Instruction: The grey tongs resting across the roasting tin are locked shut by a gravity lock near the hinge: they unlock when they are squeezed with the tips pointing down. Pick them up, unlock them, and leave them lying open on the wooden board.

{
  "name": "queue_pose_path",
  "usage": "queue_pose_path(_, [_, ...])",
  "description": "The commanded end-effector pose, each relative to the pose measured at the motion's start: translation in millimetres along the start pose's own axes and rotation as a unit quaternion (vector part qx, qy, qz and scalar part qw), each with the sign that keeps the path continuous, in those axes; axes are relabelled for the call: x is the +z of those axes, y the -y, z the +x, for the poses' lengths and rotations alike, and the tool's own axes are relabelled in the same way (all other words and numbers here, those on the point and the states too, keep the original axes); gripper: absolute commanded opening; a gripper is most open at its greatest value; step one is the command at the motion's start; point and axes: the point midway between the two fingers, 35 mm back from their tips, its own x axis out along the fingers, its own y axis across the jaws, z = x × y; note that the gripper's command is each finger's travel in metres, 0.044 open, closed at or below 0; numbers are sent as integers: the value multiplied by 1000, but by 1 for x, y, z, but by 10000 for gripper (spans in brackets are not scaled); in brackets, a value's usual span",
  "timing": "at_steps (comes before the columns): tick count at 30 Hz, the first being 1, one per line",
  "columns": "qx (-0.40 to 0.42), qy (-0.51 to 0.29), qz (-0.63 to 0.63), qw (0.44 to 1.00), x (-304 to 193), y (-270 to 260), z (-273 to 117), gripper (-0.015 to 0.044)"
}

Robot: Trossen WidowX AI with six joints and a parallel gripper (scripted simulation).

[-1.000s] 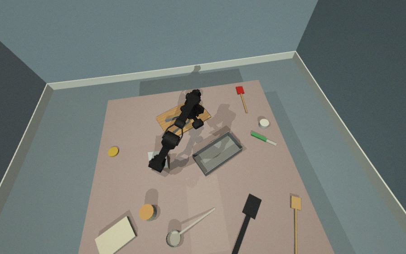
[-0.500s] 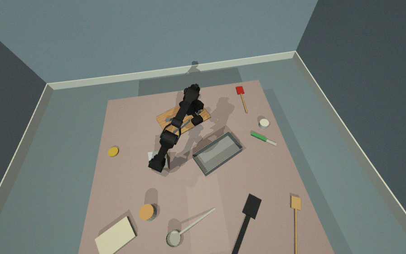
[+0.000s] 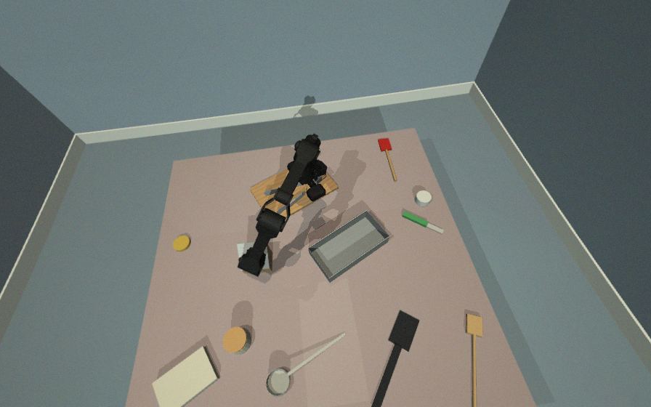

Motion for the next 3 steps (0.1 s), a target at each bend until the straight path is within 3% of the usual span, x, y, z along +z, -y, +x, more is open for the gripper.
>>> queue_pose_path(1, [2,-2,3,1000,0,-1,0,440])
queue_pose_path(3, [2,-2,3,1000,0,-1,0,440])
